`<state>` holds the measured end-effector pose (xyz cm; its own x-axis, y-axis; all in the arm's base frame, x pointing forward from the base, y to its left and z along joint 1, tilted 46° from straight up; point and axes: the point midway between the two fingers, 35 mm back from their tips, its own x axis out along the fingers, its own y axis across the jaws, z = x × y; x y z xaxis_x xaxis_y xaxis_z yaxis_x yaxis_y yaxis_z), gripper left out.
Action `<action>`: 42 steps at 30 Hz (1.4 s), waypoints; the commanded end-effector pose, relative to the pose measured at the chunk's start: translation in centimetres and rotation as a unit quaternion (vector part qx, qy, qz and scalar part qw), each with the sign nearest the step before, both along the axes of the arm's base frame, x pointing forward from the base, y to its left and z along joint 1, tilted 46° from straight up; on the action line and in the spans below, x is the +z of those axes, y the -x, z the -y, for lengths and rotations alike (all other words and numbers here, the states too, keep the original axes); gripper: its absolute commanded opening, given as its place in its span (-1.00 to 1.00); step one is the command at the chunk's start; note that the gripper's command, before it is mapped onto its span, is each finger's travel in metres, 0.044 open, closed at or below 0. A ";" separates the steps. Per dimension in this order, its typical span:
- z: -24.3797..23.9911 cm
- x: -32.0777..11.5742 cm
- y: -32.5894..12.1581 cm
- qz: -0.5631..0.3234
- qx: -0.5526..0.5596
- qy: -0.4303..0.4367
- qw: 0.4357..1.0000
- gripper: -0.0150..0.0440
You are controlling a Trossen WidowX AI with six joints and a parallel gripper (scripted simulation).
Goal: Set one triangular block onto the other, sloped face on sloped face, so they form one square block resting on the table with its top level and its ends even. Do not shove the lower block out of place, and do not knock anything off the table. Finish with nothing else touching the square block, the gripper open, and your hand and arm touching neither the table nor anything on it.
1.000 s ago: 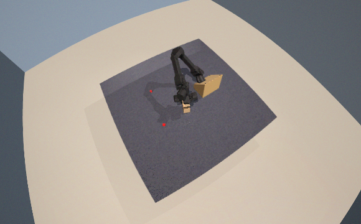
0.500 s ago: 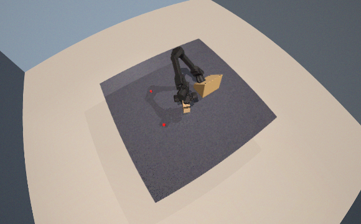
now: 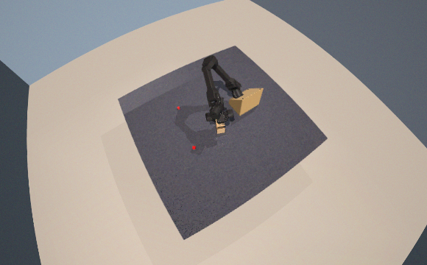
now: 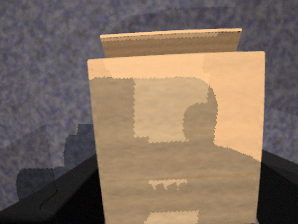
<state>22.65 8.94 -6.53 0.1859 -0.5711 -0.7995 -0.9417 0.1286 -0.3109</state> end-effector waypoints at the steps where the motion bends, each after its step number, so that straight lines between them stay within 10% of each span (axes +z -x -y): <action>1: 0.1 -0.2 -0.1 0.001 0.002 0.001 1.000 -0.49; 42: 0.7 -1.8 -0.6 0.002 0.003 0.002 1.000 -0.49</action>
<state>23.14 8.23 -8.30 0.1879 -0.5717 -0.7986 -0.9410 0.1281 -0.3132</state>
